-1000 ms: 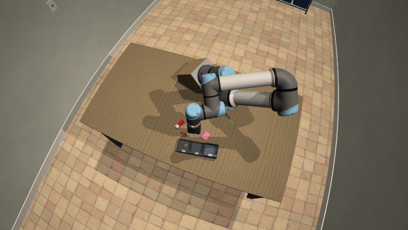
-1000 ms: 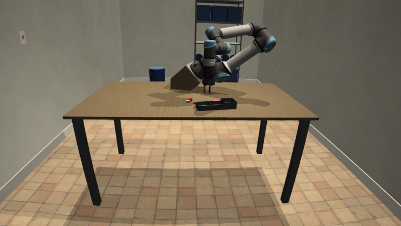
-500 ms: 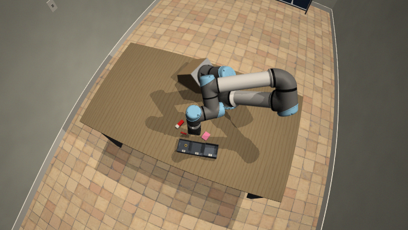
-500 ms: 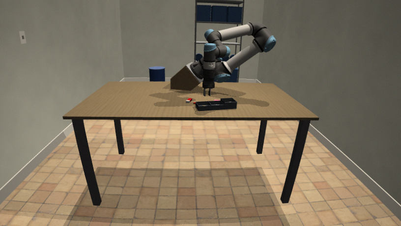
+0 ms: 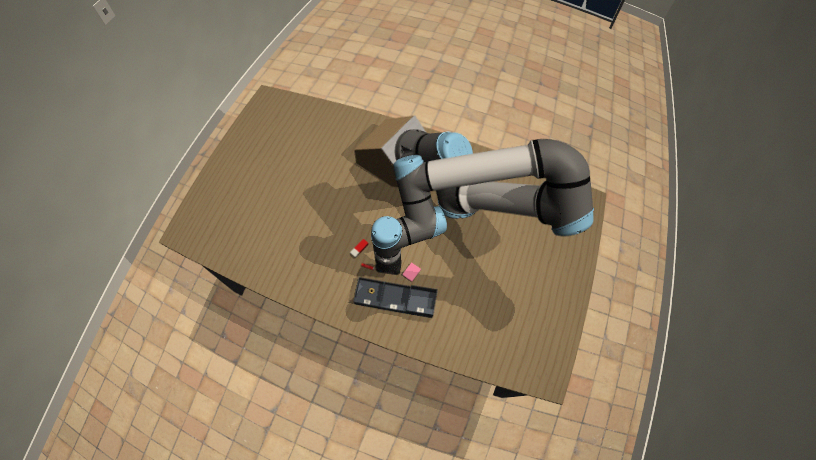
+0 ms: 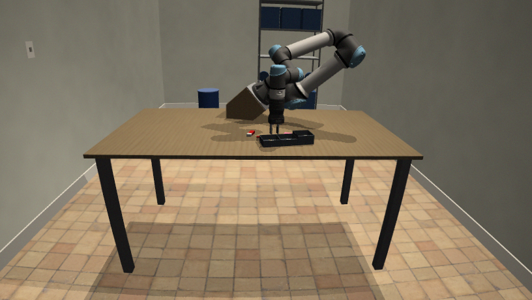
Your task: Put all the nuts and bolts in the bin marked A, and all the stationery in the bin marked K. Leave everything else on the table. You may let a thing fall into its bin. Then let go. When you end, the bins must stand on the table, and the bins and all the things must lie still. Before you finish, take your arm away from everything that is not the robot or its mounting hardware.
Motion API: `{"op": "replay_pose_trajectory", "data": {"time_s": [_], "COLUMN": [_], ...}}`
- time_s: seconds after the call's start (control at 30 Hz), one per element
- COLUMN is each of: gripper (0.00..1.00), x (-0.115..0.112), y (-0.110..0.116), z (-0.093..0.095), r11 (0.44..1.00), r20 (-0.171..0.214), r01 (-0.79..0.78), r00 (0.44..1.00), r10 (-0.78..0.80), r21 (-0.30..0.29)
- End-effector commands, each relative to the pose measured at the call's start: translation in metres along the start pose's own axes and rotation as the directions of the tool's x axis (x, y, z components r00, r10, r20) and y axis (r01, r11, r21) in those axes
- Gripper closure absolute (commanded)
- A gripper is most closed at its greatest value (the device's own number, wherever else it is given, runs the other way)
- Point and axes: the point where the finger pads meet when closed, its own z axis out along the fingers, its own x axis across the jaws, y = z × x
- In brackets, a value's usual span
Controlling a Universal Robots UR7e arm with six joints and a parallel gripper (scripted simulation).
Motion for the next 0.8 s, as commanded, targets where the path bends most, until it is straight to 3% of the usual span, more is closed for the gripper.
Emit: {"op": "replay_pose_trajectory", "data": {"time_s": [0.0, 0.27, 0.73, 0.77], "gripper": [0.36, 0.36, 0.36, 0.66], "x": [-0.001, 0.000, 0.000, 0.000], "y": [0.001, 0.000, 0.000, 0.000], "z": [0.003, 0.013, 0.013, 0.013], "r11": [1.000, 1.000, 1.000, 1.000], "r20": [0.002, 0.002, 0.002, 0.002], "r01": [0.000, 0.000, 0.000, 0.000], "r00": [1.000, 1.000, 1.000, 1.000], "r10": [0.000, 0.000, 0.000, 0.000], "r21": [-0.001, -0.001, -0.001, -0.001]}}
